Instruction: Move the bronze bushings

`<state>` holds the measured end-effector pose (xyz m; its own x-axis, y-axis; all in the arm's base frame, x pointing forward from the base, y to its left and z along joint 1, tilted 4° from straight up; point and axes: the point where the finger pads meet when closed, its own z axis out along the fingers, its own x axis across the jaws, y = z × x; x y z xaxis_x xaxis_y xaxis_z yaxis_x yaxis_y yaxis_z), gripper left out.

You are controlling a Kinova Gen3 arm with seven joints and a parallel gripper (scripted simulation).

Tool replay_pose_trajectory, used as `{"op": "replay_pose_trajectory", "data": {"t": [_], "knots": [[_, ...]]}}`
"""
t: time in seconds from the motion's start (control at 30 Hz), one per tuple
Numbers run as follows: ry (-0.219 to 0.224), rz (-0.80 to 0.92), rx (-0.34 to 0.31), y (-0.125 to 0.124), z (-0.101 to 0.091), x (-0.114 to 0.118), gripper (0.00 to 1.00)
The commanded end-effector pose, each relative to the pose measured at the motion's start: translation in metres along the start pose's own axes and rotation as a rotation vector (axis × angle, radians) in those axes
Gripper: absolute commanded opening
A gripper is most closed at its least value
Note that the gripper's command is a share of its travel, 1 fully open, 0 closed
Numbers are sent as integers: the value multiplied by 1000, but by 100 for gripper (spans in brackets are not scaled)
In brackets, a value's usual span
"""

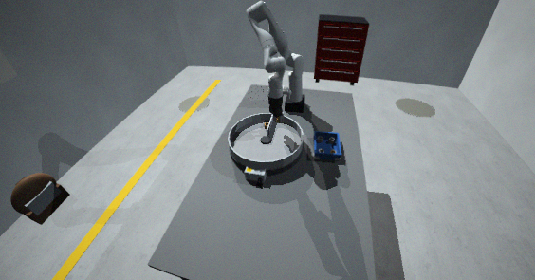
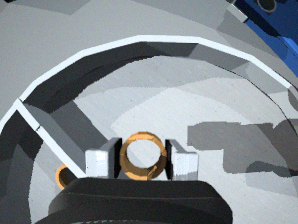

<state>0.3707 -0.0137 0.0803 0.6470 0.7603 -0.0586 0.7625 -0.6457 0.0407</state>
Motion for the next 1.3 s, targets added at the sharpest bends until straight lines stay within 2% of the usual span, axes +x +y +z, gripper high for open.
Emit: {"op": "replay_pose_trajectory", "data": {"t": [0.0,0.1,0.3,0.37,1.27], "knots": [[1,-9,-2,1,-1,0,0],[0,-10,-1,0,1,-1,0],[12,-14,-2,0,22,5,0],[0,-11,-1,0,23,0,0],[2,-10,-2,1,22,1,0]]}}
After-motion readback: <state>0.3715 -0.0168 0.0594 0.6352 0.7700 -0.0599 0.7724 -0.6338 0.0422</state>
